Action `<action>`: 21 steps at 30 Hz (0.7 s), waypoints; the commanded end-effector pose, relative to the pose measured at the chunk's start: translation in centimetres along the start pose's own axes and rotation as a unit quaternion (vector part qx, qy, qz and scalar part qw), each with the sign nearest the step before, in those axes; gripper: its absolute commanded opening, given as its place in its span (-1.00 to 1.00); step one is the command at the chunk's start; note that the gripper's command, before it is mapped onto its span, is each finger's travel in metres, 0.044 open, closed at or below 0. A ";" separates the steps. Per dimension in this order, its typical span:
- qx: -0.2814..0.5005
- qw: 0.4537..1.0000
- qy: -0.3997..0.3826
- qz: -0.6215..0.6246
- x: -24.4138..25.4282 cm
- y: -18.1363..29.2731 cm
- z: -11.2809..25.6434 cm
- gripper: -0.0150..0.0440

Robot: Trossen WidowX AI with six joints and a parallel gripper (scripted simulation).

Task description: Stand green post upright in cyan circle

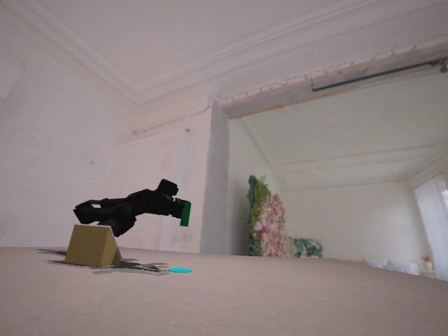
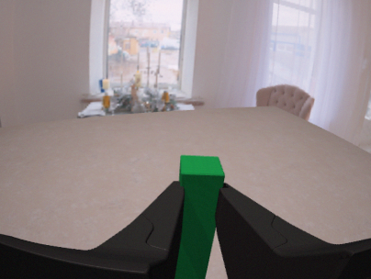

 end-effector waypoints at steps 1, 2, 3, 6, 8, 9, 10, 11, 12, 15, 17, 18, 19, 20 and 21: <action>0.004 1.000 0.004 -0.004 0.1 0.3 -0.2 -0.42; 0.006 1.000 0.006 -0.006 0.1 0.5 -0.3 -0.42; 0.008 1.000 0.008 -0.007 0.2 0.6 -0.4 -0.42; 0.014 1.000 0.013 -0.010 0.3 1.1 -0.6 -0.42; 0.018 1.000 0.016 -0.012 0.4 1.4 -0.7 -0.42; 0.019 1.000 0.018 -0.013 0.5 1.6 -0.8 -0.42; 0.021 1.000 0.020 -0.013 0.5 1.8 -0.9 -0.42; 0.023 0.999 0.021 -0.014 0.6 1.9 -0.9 -0.42; 0.024 0.999 0.023 -0.014 0.6 2.1 -1.0 -0.42; 0.028 0.999 0.028 -0.016 0.8 2.6 -1.1 -0.42; 0.031 0.999 0.031 -0.016 0.9 2.9 -1.2 -0.42; 0.032 0.999 0.032 -0.016 0.9 3.1 -1.3 -0.42; 0.033 0.999 0.034 -0.016 0.9 3.3 -1.3 -0.42; 0.034 0.999 0.035 -0.016 1.0 3.4 -1.3 -0.42; 0.034 0.999 0.037 -0.016 1.0 3.6 -1.3 -0.42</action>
Point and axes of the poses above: the point midway between the two fingers, 35 mm back from their tips, its own z axis back along the fingers, its own x axis across the jaws, y = z × x, the point moved 4 cm from there along z, back along the fingers, and after that the axes turned 9 degrees about z, right-handed, at the moved point
